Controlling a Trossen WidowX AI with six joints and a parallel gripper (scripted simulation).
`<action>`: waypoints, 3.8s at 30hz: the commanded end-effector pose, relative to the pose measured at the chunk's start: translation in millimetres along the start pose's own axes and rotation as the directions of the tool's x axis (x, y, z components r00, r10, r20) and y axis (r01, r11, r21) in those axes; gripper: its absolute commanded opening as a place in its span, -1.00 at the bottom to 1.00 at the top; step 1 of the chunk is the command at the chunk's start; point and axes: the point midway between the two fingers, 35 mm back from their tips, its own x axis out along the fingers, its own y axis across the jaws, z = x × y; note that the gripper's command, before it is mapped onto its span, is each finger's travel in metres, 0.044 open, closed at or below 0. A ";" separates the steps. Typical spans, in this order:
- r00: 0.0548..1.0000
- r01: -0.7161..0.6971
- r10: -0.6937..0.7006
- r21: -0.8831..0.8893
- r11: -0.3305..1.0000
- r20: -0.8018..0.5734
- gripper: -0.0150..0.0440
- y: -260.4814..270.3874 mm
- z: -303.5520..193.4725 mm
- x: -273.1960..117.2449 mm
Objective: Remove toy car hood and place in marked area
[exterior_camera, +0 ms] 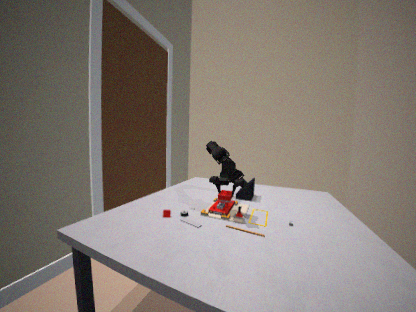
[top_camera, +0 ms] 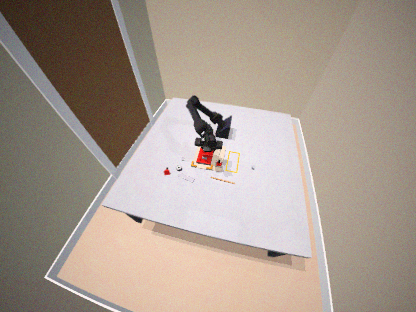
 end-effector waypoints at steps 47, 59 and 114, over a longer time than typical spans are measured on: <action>1.000 -0.011 0.011 0.014 1.000 0.013 -0.49 186.6 -17.4 -9.6; 1.000 -0.011 0.011 0.014 1.000 0.014 -0.49 187.0 -16.6 -2.8; 1.000 -0.011 0.011 0.014 1.000 0.014 -0.49 187.8 -14.6 29.7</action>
